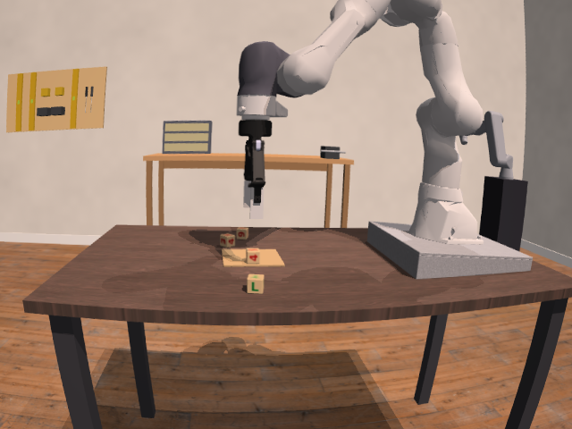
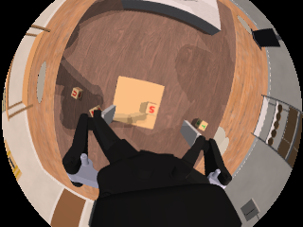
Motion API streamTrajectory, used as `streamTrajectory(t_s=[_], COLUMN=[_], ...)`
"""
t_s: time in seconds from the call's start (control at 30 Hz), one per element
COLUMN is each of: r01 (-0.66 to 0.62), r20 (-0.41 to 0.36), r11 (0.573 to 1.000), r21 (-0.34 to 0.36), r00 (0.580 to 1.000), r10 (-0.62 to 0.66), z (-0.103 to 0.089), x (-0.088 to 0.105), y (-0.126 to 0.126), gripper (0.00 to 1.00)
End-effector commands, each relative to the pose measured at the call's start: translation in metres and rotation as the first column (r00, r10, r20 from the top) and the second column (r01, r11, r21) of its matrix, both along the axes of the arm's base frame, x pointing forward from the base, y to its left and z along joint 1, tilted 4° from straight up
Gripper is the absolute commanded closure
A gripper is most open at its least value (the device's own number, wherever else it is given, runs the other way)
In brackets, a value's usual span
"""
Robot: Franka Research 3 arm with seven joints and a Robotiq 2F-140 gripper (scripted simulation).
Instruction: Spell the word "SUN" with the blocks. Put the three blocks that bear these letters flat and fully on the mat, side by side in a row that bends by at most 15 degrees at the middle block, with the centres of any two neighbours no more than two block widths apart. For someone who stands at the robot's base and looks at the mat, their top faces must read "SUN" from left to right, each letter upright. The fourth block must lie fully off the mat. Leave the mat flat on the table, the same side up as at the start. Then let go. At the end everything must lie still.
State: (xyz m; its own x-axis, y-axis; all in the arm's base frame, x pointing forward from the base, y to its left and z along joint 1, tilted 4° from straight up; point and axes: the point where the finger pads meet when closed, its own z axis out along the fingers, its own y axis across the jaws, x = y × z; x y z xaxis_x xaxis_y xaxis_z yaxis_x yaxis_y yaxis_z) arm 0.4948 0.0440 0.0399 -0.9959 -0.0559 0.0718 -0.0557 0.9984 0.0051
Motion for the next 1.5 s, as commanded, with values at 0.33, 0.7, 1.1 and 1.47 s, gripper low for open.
streamTrajectory(t_s=[0.33,0.7,1.1,1.47], r01=[-0.253,-0.372,-0.515,-0.627], r20=[-0.009,-0.01,-0.008,-0.003], r11=[0.967,0.928,0.856,0.776], r21=[0.02,0.032,0.048,0.061], r00=[0.967,0.928,0.856,0.778], r10=[0.253,0.373,0.516,0.629], z=[-0.003,-0.005,-0.006,-0.007], x=[0.001,0.003,0.004,0.006], y=[-0.014,-0.023,-0.035,-0.046], gripper=[0.0,0.0,0.0,0.0])
